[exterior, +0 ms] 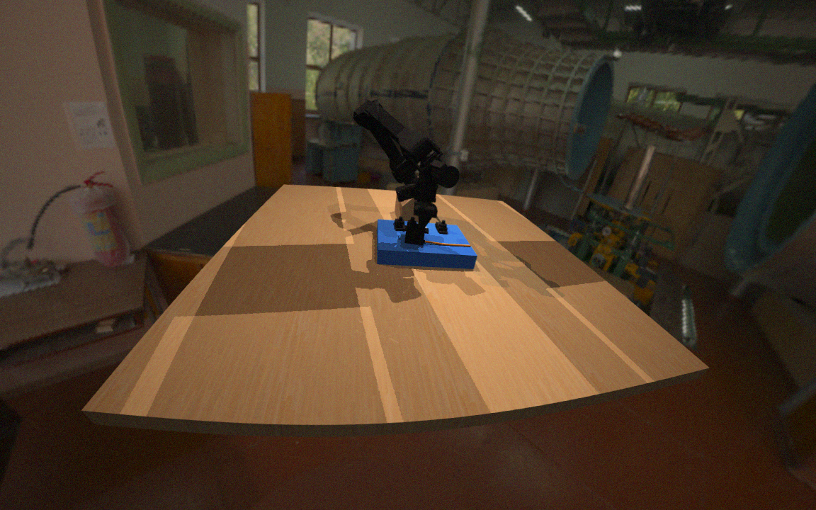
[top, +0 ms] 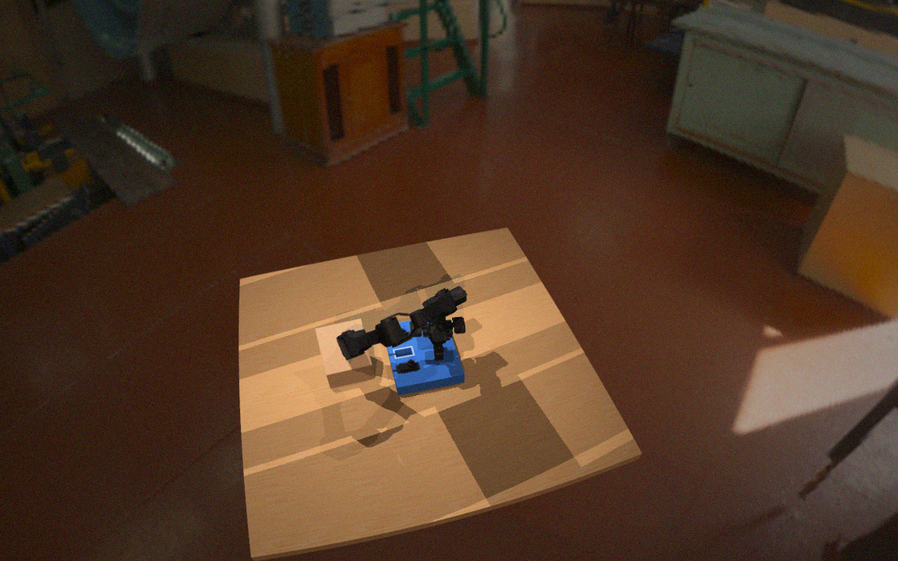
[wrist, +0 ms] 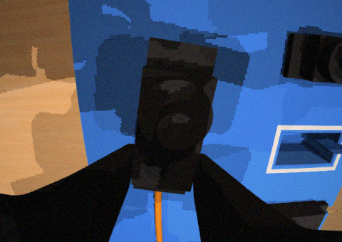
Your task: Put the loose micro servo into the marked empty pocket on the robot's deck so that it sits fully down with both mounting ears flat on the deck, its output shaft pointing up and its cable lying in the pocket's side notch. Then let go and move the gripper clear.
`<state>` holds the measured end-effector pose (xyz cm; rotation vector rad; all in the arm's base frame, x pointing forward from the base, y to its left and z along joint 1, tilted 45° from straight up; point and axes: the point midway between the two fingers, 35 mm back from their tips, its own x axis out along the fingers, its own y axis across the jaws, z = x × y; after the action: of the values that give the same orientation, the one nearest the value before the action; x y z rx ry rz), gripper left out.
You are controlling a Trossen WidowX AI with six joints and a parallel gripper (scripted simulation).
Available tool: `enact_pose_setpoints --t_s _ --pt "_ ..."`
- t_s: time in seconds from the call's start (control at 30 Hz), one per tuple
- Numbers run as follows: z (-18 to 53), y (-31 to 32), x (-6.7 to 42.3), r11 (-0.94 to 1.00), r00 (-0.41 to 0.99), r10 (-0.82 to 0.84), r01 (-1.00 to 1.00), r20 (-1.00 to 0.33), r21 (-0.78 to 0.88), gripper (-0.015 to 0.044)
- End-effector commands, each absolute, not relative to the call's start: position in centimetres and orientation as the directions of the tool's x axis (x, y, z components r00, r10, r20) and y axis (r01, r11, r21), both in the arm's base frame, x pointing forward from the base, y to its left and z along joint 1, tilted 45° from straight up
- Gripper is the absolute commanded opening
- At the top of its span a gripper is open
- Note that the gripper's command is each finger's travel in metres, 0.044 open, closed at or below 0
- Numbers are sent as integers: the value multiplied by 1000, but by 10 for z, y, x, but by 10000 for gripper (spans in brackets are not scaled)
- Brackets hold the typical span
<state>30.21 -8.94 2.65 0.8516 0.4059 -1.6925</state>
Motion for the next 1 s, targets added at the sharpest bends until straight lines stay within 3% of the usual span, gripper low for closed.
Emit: enact_pose_setpoints --t_s 0.0,0.07,0.17,0.97 --pt "26 -90 302 -296 -96 -693 942 -715 161 79" --pt "26 -90 302 -296 -96 -693 942 -715 161 65" --pt "30 -86 303 -296 -96 -692 942 -715 161 0" --pt "43 -61 282 -296 -97 -691 942 -716 159 0"
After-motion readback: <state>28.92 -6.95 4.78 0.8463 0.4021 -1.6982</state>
